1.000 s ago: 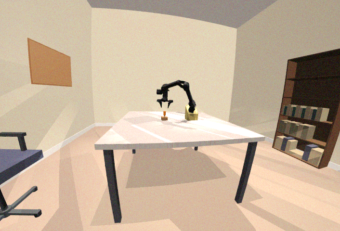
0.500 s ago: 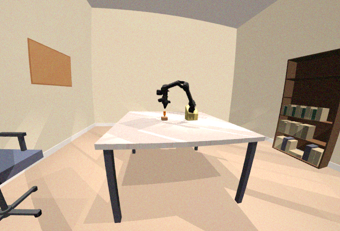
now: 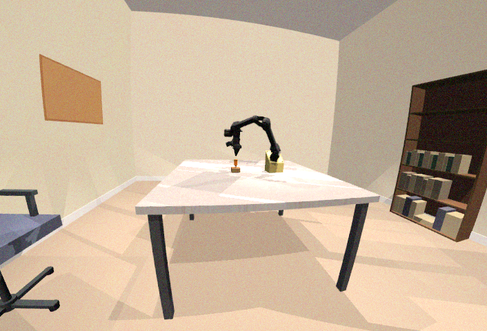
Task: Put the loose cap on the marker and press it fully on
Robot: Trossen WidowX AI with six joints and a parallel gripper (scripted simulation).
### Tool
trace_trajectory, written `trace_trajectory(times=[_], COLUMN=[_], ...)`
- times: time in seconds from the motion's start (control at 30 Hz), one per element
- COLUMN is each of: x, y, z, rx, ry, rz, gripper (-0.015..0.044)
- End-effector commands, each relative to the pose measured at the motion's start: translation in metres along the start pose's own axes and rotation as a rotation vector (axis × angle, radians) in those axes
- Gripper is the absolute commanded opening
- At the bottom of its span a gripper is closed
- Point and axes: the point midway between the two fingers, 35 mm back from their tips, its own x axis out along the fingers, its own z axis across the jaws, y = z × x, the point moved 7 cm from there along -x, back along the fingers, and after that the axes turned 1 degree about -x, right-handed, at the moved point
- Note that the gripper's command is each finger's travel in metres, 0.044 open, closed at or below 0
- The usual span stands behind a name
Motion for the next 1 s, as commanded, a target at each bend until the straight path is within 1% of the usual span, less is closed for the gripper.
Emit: trace_trajectory(times=[0.0, 0.73, 0.97], x=[0.005, 0.038, 0.033], y=[0.000, 0.000, -0.001], z=[0.000, 0.000, -0.001], rx=[0.009, 0.009, 0.004], ry=[-0.003, -0.005, 0.002], rz=[-0.001, -0.001, -0.011], gripper=[0.0000, 0.0000, 0.0000])
